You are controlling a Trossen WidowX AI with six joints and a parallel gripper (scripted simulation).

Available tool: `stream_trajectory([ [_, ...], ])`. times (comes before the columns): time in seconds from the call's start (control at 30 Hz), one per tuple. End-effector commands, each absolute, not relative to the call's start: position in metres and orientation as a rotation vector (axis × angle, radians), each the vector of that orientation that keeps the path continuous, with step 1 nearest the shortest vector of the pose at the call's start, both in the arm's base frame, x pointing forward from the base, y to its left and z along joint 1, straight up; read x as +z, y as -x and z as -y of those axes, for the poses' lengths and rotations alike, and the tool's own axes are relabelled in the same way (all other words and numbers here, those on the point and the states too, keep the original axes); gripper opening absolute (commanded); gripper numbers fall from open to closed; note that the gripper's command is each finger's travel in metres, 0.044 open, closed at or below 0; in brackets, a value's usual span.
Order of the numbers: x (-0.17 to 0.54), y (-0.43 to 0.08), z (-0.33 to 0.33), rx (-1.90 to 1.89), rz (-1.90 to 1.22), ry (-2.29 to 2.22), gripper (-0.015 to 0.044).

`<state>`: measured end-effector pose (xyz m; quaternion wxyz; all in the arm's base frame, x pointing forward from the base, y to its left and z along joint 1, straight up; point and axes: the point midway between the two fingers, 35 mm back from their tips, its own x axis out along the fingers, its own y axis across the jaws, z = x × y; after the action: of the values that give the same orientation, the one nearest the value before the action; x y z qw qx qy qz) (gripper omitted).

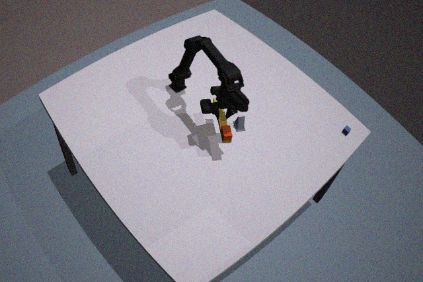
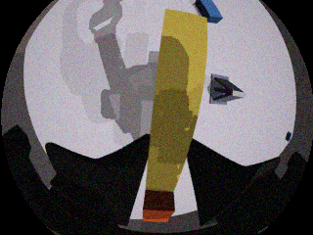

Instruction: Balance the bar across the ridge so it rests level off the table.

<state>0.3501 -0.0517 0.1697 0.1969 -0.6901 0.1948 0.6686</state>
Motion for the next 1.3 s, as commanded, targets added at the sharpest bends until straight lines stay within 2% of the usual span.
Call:
stream_trajectory([
  [0.0,0.172,-0.351,0.036,1.872,-0.536,1.939,0.0000],
  [0.97,0.173,-0.337,-0.076,1.923,-0.453,1.984,0.0000],
  [1.27,0.166,-0.336,-0.082,1.926,-0.449,1.986,0.0000],
])
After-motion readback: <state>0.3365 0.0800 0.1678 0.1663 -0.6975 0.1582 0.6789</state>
